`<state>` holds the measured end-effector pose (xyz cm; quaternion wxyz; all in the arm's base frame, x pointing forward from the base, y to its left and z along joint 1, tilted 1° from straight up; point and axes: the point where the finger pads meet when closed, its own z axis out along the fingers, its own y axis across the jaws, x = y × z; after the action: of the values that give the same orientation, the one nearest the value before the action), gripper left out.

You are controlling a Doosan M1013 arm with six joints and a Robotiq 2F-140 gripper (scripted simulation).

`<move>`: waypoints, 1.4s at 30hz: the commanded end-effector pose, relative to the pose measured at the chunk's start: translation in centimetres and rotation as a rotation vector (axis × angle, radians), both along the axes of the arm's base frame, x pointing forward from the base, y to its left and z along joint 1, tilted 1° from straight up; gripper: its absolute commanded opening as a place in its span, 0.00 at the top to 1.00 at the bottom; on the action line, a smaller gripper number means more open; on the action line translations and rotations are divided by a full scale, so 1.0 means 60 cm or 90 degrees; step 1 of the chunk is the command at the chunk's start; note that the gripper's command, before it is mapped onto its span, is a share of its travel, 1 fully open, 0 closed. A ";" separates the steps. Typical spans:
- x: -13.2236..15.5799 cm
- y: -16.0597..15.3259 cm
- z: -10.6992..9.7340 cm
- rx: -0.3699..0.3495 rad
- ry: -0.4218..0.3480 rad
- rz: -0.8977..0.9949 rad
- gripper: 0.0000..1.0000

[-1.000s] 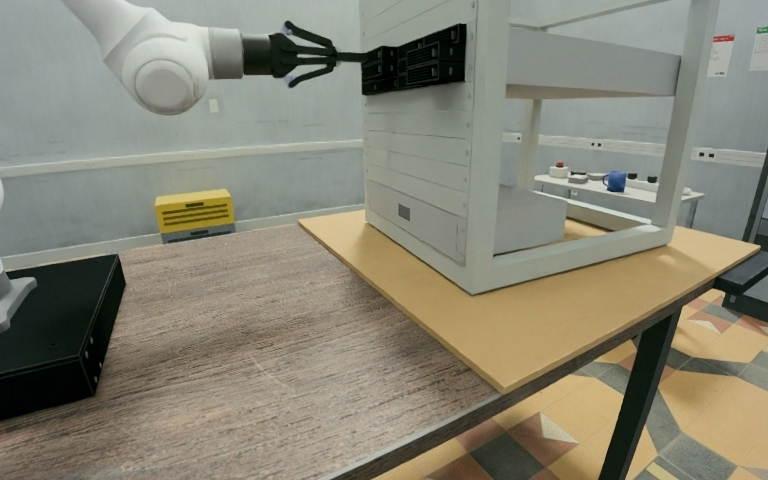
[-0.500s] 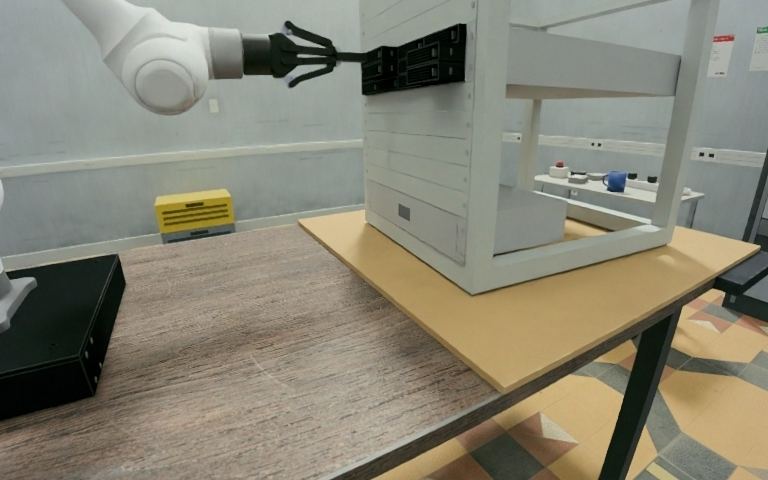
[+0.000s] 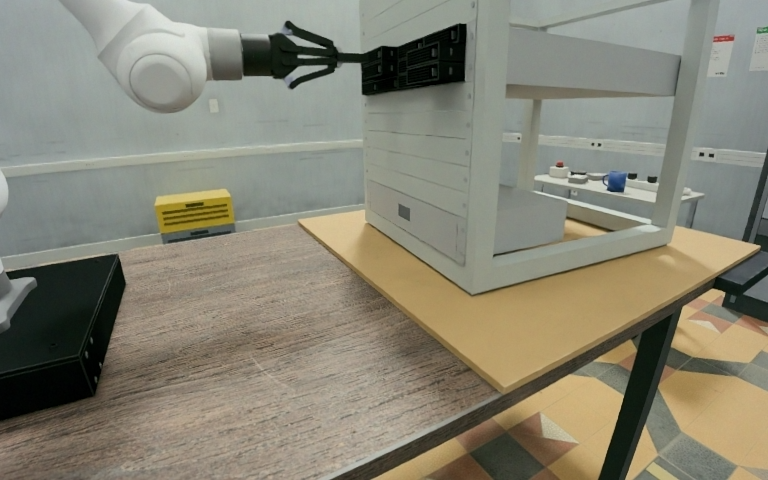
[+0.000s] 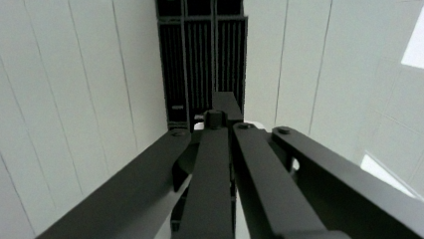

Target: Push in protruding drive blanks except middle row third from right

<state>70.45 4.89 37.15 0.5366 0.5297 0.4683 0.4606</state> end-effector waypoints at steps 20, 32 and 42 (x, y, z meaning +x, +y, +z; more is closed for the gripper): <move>-0.044 -0.162 -0.037 0.000 -0.001 0.000 0.90; -0.068 -0.248 -0.057 0.000 -0.001 0.000 0.90; -0.082 -0.298 -0.069 0.000 -0.001 0.000 0.90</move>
<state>65.62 -12.57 33.02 0.5368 0.5304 0.4677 0.4601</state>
